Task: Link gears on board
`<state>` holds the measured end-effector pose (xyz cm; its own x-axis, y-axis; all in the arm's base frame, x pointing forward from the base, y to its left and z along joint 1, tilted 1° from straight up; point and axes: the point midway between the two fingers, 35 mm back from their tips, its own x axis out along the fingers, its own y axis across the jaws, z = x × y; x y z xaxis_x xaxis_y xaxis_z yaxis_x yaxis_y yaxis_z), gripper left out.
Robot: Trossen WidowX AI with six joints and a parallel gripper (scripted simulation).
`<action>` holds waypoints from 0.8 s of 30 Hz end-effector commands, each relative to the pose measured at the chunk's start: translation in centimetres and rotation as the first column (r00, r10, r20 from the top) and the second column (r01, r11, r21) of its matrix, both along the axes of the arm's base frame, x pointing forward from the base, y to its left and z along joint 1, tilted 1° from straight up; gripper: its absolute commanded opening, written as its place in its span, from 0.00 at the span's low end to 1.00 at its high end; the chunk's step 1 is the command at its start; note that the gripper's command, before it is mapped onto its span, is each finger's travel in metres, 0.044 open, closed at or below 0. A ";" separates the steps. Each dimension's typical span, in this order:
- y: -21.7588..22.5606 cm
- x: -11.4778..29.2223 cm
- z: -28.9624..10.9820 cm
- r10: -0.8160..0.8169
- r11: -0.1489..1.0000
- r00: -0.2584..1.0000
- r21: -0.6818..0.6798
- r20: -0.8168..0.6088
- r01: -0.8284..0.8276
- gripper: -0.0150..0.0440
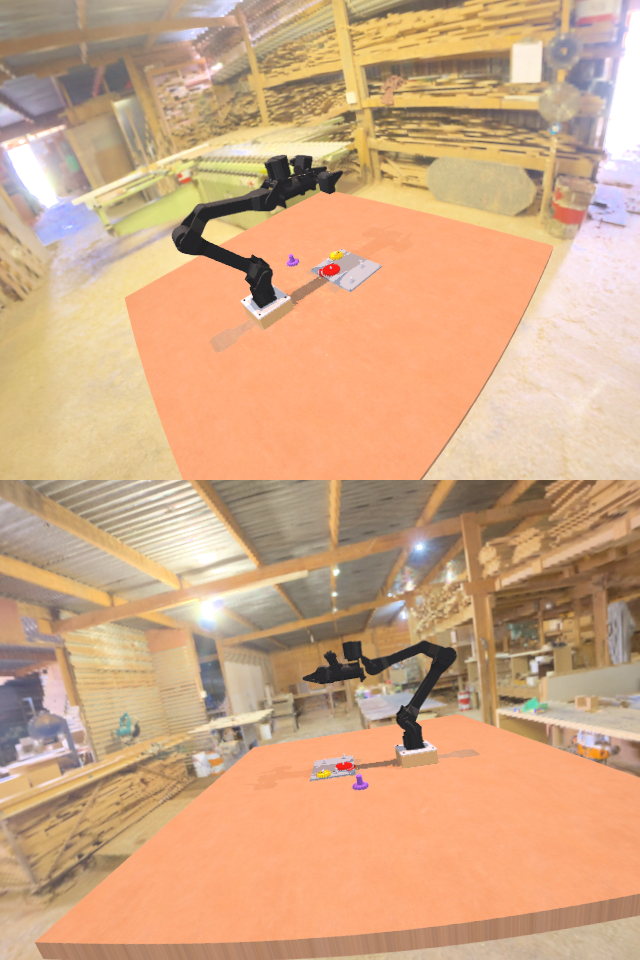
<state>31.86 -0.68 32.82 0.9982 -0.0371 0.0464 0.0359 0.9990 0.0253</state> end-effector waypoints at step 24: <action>18.0 -6.9 -25.0 0.161 0.982 0.173 0.141 -0.972 -0.122 1.00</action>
